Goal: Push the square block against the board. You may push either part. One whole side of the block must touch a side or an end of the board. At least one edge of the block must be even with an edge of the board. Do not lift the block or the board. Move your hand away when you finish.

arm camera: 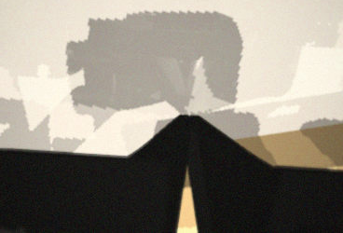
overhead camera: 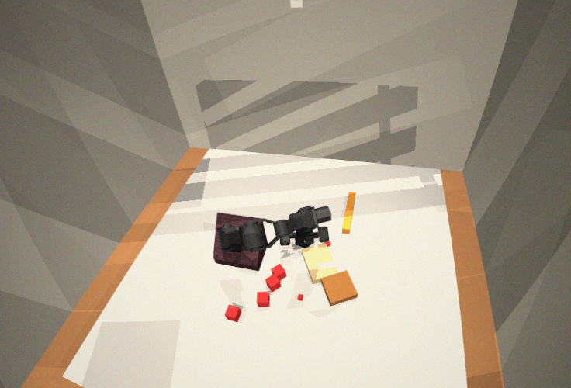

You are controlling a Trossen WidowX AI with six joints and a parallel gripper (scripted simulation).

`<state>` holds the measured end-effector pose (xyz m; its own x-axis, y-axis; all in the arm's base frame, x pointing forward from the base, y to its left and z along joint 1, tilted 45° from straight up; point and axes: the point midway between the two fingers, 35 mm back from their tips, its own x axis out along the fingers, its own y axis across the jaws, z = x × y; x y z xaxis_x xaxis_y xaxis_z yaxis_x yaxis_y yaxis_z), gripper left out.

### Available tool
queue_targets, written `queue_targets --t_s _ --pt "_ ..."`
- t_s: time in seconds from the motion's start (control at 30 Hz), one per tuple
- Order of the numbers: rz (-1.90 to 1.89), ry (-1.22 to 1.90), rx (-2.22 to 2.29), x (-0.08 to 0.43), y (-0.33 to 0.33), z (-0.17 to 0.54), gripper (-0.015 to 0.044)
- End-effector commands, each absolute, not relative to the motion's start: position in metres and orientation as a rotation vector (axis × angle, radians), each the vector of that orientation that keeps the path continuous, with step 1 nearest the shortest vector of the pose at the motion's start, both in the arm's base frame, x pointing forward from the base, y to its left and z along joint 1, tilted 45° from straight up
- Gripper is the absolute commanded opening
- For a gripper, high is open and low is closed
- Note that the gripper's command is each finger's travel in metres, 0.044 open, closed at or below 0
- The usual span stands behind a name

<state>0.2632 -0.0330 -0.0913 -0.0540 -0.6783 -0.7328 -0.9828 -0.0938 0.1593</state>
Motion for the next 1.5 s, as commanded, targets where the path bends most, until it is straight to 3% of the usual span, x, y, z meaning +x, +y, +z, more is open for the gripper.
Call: queue_targets --t_s 0.0,1.17,1.47 --pt "0.935 1.781 -1.813 0.265 -0.039 -0.089 0.0000" --pt "0.931 1.787 -1.814 0.254 0.000 -0.128 0.0000" --pt "0.932 1.786 -1.812 0.258 0.035 -0.085 0.0000"
